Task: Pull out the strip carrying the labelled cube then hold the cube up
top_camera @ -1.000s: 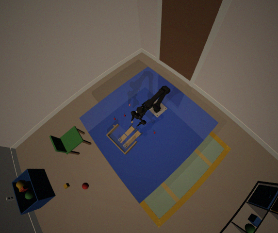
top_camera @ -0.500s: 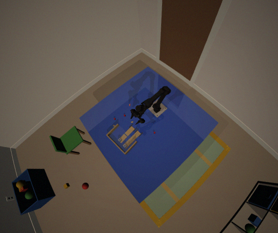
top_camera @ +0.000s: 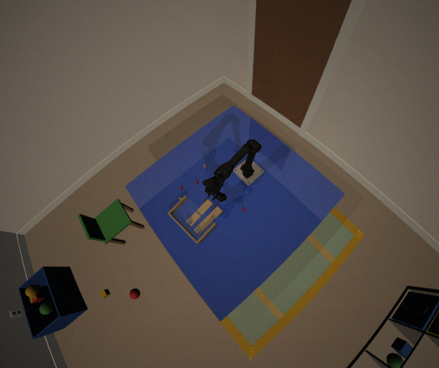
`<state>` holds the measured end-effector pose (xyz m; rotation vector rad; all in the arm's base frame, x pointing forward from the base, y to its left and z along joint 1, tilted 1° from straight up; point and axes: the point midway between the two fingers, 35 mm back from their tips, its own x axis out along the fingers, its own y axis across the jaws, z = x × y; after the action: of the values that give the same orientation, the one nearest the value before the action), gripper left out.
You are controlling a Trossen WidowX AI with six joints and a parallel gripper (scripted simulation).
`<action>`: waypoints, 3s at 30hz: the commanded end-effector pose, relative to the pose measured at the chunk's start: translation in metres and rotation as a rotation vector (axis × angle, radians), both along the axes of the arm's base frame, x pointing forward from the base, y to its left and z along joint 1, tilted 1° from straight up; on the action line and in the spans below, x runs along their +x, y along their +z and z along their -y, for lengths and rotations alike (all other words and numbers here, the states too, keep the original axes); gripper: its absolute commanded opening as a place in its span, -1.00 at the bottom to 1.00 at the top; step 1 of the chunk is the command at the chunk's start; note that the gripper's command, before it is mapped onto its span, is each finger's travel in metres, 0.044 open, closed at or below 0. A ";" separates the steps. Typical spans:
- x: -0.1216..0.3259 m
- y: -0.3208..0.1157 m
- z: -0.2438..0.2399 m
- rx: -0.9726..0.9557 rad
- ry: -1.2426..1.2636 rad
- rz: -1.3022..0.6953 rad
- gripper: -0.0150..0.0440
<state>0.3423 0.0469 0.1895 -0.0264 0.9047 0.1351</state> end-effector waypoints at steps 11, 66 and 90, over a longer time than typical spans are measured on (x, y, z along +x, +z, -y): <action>0.026 -0.075 -0.057 -0.114 0.084 -0.608 -0.49; 0.029 -0.145 -0.064 -0.114 0.084 -0.608 -0.49; 0.029 -0.146 -0.064 -0.114 0.084 -0.608 -0.49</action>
<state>0.3712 0.1115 0.0443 -0.1358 1.5186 0.1806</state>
